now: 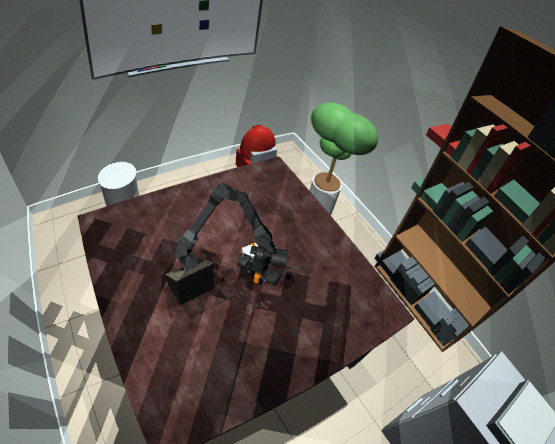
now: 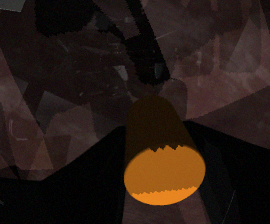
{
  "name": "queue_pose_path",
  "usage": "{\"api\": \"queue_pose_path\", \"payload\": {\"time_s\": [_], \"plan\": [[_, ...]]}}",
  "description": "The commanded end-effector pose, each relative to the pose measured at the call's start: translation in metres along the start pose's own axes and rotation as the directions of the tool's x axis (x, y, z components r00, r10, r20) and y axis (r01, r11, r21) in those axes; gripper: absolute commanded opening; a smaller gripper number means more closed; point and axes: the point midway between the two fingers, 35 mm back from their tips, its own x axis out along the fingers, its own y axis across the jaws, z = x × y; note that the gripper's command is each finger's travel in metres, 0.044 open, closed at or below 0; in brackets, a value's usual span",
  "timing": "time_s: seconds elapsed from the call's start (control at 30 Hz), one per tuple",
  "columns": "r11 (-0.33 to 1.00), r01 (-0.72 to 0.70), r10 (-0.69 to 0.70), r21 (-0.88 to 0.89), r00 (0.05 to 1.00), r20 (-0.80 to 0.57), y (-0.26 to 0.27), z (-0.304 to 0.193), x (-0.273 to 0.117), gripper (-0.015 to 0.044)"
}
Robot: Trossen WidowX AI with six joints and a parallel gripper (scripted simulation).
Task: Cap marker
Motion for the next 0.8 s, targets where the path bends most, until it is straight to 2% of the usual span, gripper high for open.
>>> {"api": "queue_pose_path", "payload": {"time_s": [0.0, 0.23, 0.77], "plan": [[1.000, 0.003, -0.003, -0.007, 1.000, -0.003, 0.000, 0.000, -0.012, 0.0000], [1.000, 0.003, -0.003, -0.007, 1.000, -0.004, 0.001, 0.002, -0.026, 0.0000], [1.000, 0.010, -0.010, -0.005, 1.000, -0.004, 0.039, 0.068, -0.052, 0.0000]]}}
